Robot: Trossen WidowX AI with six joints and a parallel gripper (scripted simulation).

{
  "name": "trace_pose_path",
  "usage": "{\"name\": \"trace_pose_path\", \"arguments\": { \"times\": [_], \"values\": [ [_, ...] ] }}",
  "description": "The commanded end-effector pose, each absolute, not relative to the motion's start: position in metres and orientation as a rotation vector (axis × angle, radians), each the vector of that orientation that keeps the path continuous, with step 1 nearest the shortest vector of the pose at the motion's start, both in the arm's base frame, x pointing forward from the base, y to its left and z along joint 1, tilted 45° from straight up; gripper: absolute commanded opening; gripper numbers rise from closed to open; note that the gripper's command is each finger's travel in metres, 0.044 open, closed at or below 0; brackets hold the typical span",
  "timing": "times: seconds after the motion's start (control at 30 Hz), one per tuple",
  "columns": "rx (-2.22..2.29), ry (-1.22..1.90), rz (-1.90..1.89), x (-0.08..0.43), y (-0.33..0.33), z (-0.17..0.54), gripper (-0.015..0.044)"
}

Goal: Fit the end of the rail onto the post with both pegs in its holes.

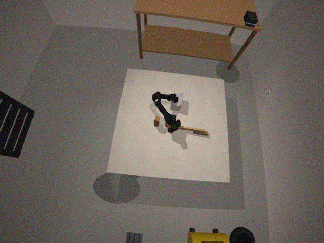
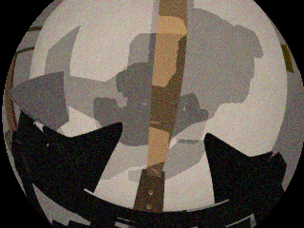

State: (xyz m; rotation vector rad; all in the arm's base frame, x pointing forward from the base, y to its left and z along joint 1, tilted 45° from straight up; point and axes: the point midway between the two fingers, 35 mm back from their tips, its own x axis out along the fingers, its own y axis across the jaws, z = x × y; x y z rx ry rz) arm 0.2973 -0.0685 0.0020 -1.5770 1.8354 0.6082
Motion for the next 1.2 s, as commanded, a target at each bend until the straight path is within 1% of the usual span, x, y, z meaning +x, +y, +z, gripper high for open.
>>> {"name": "trace_pose_path", "arguments": {
  "times": [0.0, 0.53, 1.03, 1.17],
  "values": [
    [-1.583, 1.845, 0.617, 0.294, -0.074, -0.005, 0.044],
    [-1.584, 1.848, 0.614, 0.29, -0.09, -0.02, 0.044],
    [-1.584, 1.848, 0.614, 0.29, -0.09, -0.02, 0.0046],
    [-1.584, 1.848, 0.614, 0.29, -0.09, -0.02, 0.002]
  ]
}}
